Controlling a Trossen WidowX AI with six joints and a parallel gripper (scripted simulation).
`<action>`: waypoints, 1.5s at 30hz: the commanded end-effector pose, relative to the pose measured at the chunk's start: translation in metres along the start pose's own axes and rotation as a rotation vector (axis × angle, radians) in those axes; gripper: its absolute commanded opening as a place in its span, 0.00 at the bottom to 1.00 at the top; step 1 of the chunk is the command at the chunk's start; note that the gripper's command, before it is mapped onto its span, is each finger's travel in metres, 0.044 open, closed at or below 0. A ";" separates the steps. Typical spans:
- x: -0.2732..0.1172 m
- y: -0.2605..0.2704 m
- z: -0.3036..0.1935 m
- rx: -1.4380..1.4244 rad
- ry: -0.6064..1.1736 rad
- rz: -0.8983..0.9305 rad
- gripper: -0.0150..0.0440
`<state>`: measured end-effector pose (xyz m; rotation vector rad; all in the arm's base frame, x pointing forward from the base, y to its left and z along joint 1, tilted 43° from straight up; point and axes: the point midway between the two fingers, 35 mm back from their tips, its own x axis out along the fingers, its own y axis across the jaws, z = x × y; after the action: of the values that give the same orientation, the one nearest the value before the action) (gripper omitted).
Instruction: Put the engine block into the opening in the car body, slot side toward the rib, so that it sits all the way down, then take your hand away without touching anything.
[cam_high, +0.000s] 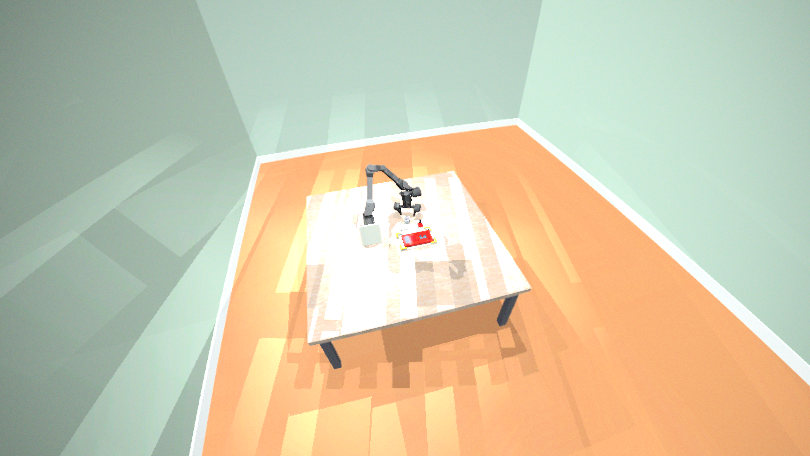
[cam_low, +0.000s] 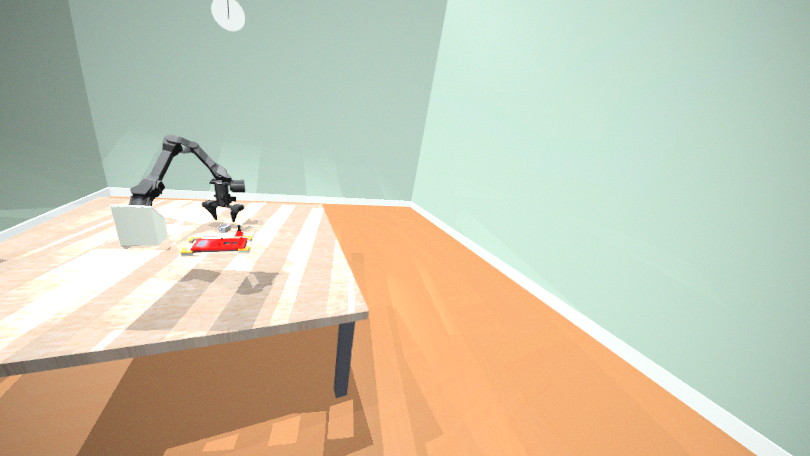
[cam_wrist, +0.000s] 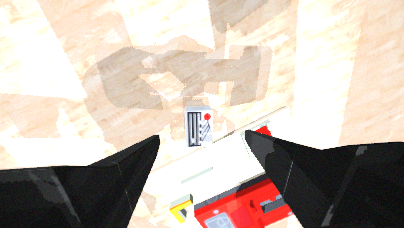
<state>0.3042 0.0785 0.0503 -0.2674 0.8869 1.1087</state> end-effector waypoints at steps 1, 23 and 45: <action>0.008 0.002 -0.004 0.014 0.005 0.011 1.00; 0.035 0.003 -0.004 0.014 0.004 0.012 0.91; 0.028 0.001 -0.003 0.014 0.006 0.011 0.25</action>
<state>0.3047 0.0999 0.0249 -0.2505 0.9015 1.1164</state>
